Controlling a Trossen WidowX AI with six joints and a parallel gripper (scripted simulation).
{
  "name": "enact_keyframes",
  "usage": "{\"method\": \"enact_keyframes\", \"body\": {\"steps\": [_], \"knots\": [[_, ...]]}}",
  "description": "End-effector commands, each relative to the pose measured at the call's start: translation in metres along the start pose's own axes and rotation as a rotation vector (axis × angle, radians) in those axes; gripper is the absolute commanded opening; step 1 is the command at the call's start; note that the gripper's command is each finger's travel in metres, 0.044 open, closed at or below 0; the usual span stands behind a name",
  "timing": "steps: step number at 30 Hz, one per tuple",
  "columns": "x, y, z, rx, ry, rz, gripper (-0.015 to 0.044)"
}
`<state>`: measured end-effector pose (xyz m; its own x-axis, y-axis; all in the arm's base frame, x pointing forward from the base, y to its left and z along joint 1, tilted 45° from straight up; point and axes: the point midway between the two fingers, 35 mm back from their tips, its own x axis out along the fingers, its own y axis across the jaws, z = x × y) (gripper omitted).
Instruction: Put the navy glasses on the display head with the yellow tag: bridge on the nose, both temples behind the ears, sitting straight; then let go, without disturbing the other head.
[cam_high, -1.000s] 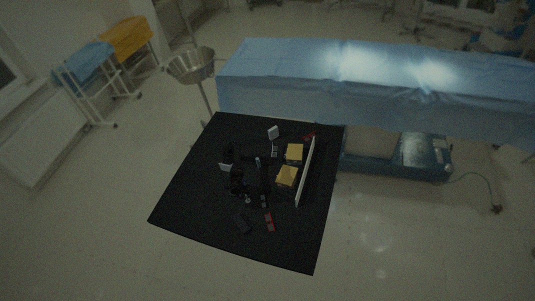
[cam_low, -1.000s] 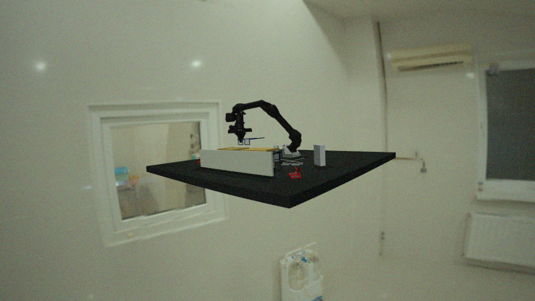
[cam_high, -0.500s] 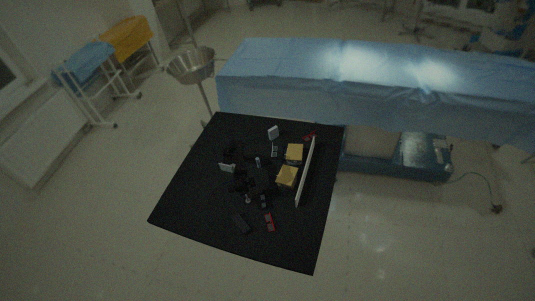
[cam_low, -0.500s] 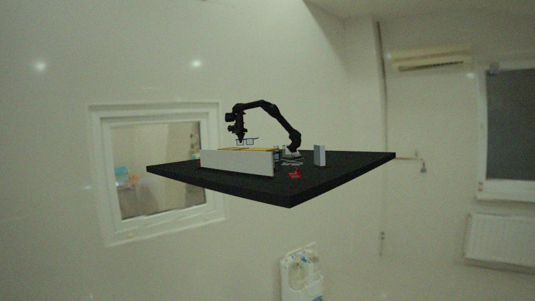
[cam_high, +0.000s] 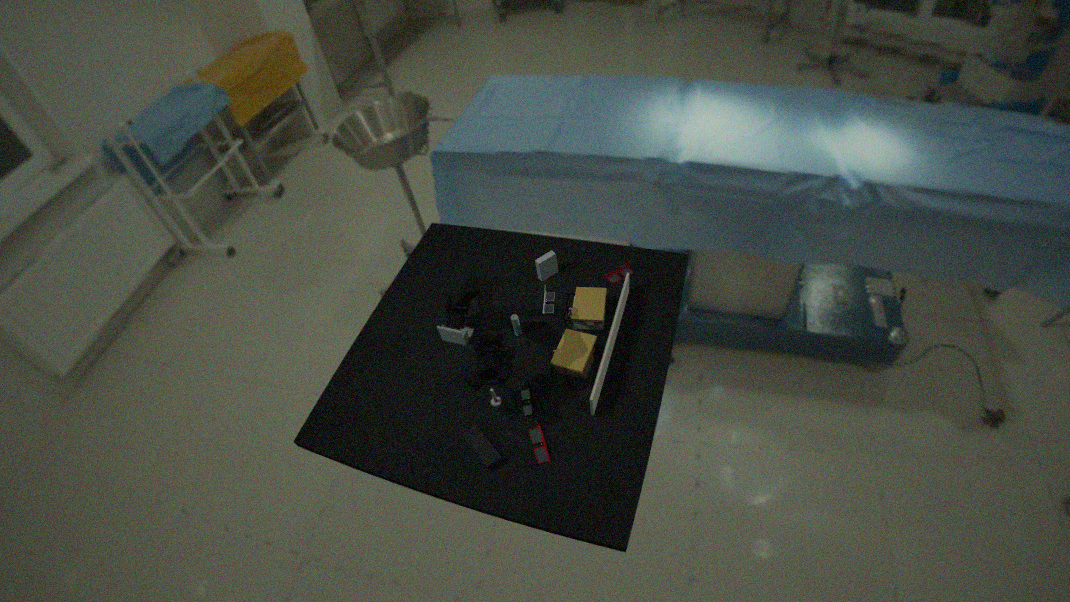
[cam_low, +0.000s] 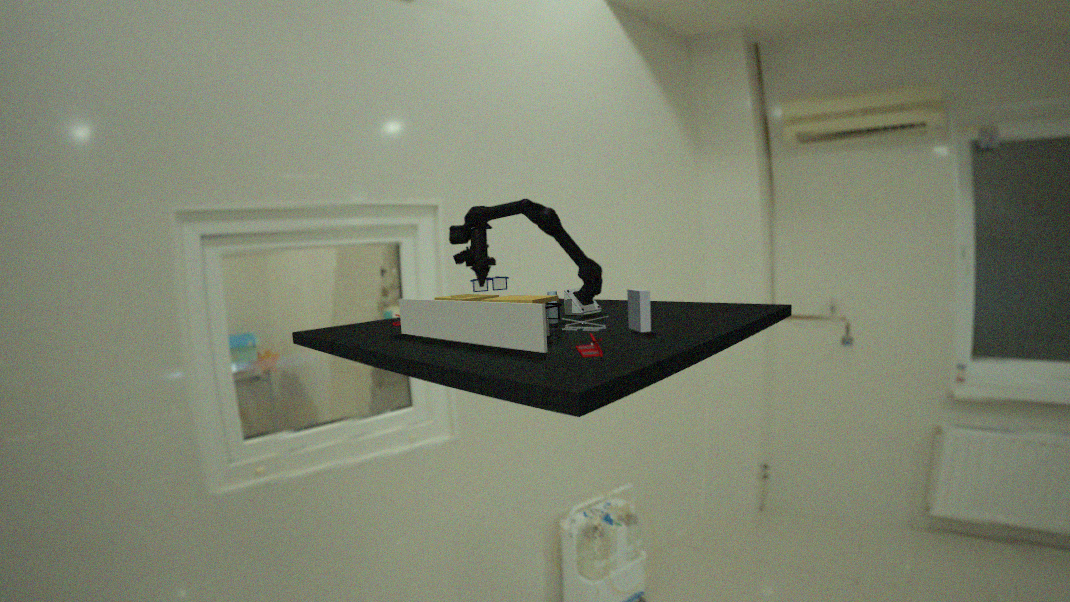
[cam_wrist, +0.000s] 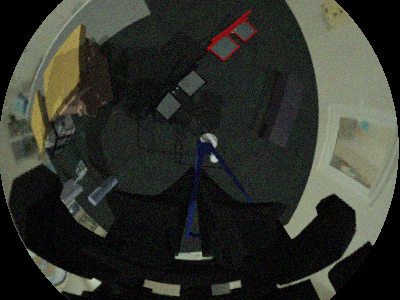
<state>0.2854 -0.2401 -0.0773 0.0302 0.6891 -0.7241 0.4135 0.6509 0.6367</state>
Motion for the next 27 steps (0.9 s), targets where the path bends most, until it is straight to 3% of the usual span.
{"method": "enact_keyframes", "body": {"steps": [1,7,13,27], "knots": [[-0.003,0.007,0.002,-0.131,-0.009,-0.001,0.0000],[-0.001,0.018,0.004,-0.352,-0.009,0.000,0.0000],[0.003,0.019,0.005,-0.377,-0.009,0.001,0.0000],[0.056,0.019,0.005,-0.378,-0.009,0.002,0.0000]]}}
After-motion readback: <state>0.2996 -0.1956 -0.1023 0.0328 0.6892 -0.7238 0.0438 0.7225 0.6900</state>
